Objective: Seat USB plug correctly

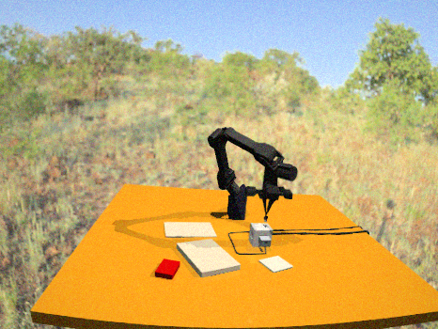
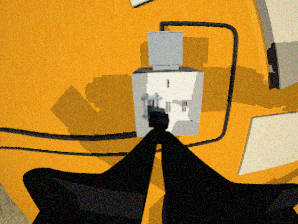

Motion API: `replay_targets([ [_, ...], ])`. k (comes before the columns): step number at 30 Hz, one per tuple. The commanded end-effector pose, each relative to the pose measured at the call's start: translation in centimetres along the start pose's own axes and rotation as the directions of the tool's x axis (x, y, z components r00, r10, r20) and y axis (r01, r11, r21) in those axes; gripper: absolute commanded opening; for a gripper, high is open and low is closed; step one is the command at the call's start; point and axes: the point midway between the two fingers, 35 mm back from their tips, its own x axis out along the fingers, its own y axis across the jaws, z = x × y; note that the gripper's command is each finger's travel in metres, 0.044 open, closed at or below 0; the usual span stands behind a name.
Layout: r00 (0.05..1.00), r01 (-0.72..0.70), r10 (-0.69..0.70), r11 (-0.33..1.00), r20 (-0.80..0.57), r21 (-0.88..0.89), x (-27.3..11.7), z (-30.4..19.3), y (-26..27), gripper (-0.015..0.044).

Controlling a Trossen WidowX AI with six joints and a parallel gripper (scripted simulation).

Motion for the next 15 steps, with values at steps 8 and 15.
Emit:
replay_targets([
  [8, 1.0, 0.0, 0.0, 0.964, -0.001, 0.266, 0.03, -0.01, 0.0, 0.0],
  [15, 1.0, 0.0, 0.0, 0.899, -0.001, 0.437, 0.03, -0.01, 0.0, 0.0],
])
